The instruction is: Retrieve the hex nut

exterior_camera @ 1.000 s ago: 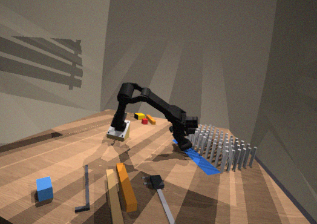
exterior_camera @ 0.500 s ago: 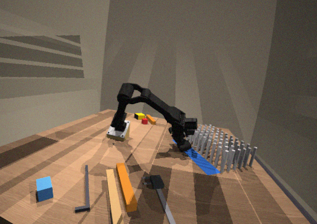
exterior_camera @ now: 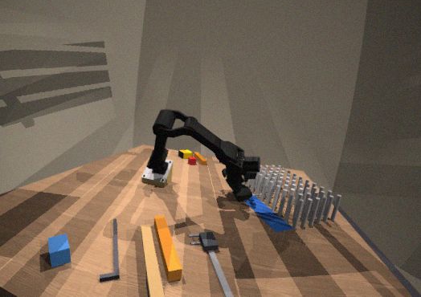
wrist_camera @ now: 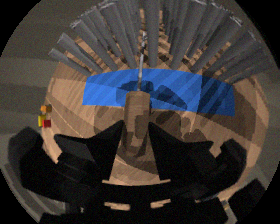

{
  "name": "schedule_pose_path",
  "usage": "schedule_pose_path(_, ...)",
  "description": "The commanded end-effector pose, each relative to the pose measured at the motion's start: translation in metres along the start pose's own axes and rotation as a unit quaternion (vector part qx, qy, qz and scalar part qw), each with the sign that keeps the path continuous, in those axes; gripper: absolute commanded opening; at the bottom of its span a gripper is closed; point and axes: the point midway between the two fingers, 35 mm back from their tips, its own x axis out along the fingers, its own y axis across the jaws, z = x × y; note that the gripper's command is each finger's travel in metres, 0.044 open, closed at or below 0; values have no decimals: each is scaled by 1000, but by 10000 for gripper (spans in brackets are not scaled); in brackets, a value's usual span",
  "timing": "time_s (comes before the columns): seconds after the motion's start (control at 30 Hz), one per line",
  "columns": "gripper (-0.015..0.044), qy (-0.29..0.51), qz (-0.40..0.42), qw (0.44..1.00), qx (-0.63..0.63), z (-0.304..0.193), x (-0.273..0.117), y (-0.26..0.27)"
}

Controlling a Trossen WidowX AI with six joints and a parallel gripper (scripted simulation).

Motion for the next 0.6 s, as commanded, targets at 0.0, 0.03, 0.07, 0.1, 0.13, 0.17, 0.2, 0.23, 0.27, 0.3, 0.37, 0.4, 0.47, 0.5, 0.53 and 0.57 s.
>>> schedule_pose_path(0.0, 0, -1, -1, 1000, 0, -3, -2, 0)
schedule_pose_path(0.03, 0, -1, -1, 1000, 0, -4, -3, 0)
schedule_pose_path(0.07, 0, -1, -1, 1000, 0, -4, -3, 0)
schedule_pose_path(0.1, 0, -1, -1, 1000, 0, -5, -3, 0)
schedule_pose_path(0.13, 0, -1, -1, 1000, 0, -5, -3, 0)
schedule_pose_path(0.17, 0, -1, -1, 1000, 0, -6, -4, 0)
schedule_pose_path(0.2, 0, -1, -1, 1000, -1, -7, -4, 0)
schedule_pose_path(0.23, 0, -1, -1, 1000, -1, -7, -4, 0)
schedule_pose_path(0.27, 0, -1, -1, 1000, -1, -8, -4, 0)
schedule_pose_path(0.3, 0, -1, -1, 1000, -1, -9, -5, 0)
schedule_pose_path(0.37, 0, -1, -1, 1000, -1, -10, -5, 0)
schedule_pose_path(0.4, 0, -1, -1, 1000, -1, -10, -5, 0)
schedule_pose_path(0.47, 0, -1, -1, 1000, -1, -12, -6, 0)
schedule_pose_path(0.5, 0, -1, -1, 1000, -1, -12, -6, 0)
schedule_pose_path(0.53, 0, -1, -1, 1000, -1, -13, -6, 0)
schedule_pose_path(0.57, 0, -1, -1, 1000, -1, -13, -7, 0)
